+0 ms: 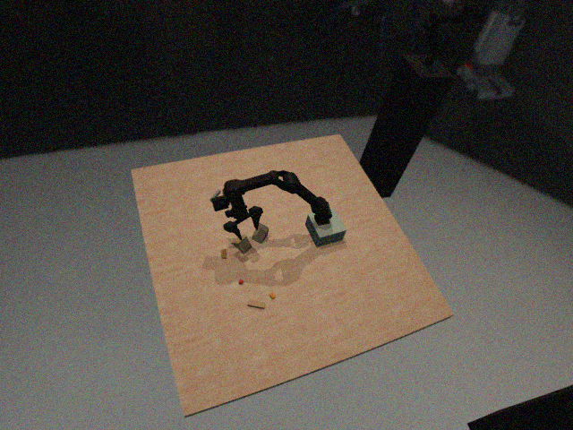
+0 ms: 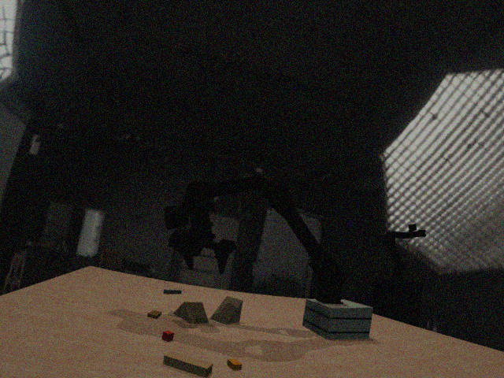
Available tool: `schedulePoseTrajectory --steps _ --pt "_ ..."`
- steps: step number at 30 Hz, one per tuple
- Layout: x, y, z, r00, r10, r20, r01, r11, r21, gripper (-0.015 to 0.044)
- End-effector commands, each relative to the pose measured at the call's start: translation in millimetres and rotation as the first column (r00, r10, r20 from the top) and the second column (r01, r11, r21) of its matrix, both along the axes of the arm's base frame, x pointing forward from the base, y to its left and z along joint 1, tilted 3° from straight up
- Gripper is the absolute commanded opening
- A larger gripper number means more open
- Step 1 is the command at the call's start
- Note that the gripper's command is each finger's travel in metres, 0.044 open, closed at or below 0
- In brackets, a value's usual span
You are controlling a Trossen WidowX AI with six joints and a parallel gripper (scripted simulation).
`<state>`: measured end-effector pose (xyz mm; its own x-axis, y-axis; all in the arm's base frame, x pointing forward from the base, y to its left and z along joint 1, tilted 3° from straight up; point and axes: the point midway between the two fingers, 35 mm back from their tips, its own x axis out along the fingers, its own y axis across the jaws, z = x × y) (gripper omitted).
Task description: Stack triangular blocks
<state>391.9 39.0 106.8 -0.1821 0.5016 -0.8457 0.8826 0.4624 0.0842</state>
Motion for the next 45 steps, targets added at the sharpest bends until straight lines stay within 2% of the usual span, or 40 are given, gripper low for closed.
schedulePoseTrajectory --steps 1,4,14,31,45 --pt "24.2 -32.6 -15.6 0.997 0.046 0.055 -0.04 0.994 -0.106 0.044" --pt "40.8 -59.0 -26.4 0.992 0.086 0.087 -0.068 0.979 -0.194 0.044" --pt "42.1 -59.9 -30.8 0.992 0.09 0.089 -0.07 0.977 -0.2 0.044" --pt "28.6 -30.1 -121.0 0.992 0.089 0.087 -0.07 0.978 -0.197 0.044" --pt "28.9 -29.3 -121.8 0.992 0.089 0.087 -0.07 0.978 -0.197 0.044"
